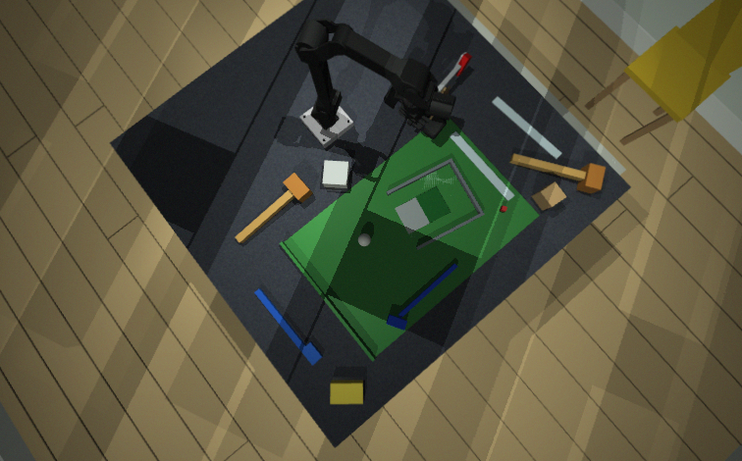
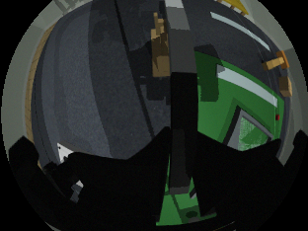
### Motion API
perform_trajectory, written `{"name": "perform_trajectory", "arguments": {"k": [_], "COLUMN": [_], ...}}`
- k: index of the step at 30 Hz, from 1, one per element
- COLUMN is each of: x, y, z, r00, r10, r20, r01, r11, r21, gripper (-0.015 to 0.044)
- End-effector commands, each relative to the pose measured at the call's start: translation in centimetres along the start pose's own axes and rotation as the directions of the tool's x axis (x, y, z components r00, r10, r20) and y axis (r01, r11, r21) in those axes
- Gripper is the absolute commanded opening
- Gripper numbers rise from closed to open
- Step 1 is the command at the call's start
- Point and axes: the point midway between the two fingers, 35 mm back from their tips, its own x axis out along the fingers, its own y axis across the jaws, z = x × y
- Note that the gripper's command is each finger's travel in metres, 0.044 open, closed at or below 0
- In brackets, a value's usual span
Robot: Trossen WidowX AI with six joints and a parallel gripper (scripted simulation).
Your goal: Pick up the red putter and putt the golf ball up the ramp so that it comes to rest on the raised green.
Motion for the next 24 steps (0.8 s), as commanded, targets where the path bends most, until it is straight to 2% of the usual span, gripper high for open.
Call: {"name": "perform_trajectory", "arguments": {"k": [1,12,24], "x": [-0.4,-2.1,-4.1], "y": [-0.6,-1.9,-2.0], "z": [-1.4,-6.5,-12.1], "r00": [1.000,0.997,0.992], "r10": [-0.019,-0.061,-0.093], "r20": [-0.009,-0.042,-0.083], "r01": [0.019,0.072,0.124], "r11": [0.997,0.939,0.792], "r21": [0.071,0.337,0.598], "gripper": [0.0000,0.0000,0.0000]}}
